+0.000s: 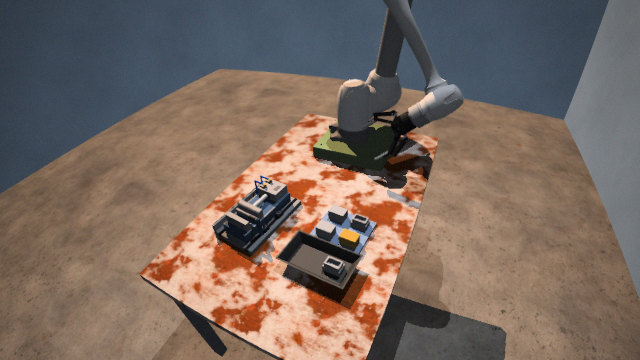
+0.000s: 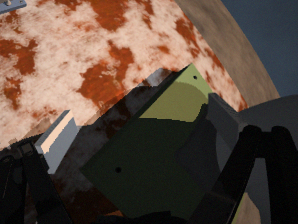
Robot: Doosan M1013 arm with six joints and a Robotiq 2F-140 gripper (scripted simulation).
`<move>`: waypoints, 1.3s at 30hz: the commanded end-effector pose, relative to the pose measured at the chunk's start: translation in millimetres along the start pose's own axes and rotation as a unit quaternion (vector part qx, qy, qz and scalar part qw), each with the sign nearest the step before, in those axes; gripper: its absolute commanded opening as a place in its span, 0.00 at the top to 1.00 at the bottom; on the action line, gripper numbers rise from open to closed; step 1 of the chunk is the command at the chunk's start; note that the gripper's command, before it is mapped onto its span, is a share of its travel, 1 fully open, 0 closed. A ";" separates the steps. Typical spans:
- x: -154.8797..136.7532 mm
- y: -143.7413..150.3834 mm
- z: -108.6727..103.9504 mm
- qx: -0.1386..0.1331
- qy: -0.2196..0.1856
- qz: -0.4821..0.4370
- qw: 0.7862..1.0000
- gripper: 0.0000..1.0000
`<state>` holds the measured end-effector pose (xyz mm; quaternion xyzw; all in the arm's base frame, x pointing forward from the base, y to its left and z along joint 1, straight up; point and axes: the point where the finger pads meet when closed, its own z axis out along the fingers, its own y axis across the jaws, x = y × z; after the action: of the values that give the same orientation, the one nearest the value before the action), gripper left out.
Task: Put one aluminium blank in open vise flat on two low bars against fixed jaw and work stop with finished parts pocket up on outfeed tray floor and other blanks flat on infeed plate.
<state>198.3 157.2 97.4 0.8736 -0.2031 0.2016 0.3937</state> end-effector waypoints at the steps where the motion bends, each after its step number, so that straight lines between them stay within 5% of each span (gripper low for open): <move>1: 21.5 -20.0 -0.3 0.005 -0.082 0.014 0.996 0.00; 7: 46.9 -64.3 -13.3 0.075 -0.190 -0.063 0.977 0.00; 9: 46.9 -64.3 -13.3 0.075 -0.190 -0.063 0.977 0.00; 11: 68.2 -84.9 -19.4 0.120 -0.225 -0.091 0.962 0.00; 16: 100.8 -107.2 -25.4 0.180 -0.252 -0.118 0.943 0.00; 32: 224.6 -147.1 -28.4 0.346 -0.242 -0.161 0.892 0.00; 39: 265.5 -150.5 -24.8 0.386 -0.221 -0.166 0.880 0.00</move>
<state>479.6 228.6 149.3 0.9996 -0.0275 -0.0110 0.0043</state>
